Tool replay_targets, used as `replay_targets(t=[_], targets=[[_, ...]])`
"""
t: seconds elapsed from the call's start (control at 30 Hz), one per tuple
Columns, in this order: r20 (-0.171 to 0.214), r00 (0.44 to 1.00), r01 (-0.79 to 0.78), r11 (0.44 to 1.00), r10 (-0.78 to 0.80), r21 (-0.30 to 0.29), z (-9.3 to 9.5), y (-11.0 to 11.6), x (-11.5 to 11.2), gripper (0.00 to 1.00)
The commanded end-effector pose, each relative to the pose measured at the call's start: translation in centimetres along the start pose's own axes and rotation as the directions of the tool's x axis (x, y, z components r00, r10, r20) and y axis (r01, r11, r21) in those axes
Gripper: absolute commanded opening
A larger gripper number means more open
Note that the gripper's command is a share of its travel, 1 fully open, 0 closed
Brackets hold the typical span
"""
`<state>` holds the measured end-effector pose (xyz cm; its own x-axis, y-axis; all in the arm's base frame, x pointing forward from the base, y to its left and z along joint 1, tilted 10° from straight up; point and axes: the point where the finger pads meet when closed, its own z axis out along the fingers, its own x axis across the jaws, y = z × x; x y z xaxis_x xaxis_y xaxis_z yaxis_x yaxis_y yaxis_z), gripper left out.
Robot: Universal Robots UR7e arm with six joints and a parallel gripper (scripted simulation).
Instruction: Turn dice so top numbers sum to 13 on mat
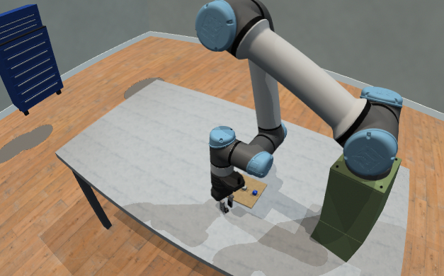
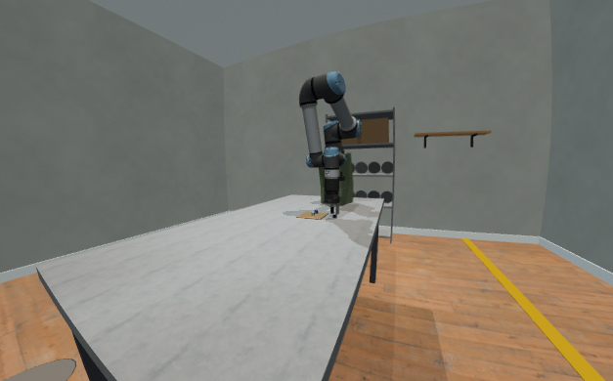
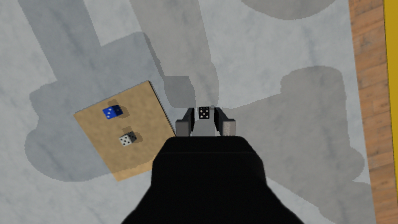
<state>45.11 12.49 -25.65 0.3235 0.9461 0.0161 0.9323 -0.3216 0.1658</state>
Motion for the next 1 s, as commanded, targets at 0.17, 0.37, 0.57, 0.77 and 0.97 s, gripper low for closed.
replay_targets(t=[0.17, 0.37, 0.57, 0.77, 0.97], targets=[[0.000, 1.000, 0.000, 1.000, 0.000, -0.001, 1.0, 0.0, 0.0, 0.64], [0.000, 1.000, 0.000, 1.000, 0.000, -0.001, 1.6, 0.0, 0.0, 0.64], [0.000, 1.000, 0.000, 1.000, 0.000, -0.001, 1.9, 0.0, 0.0, 0.64], [0.000, 1.000, 0.000, 1.000, 0.000, -0.001, 1.9, 0.0, 0.0, 0.64], [0.000, 1.000, 0.000, 1.000, 0.000, -0.001, 1.9, 0.0, 0.0, 0.64]])
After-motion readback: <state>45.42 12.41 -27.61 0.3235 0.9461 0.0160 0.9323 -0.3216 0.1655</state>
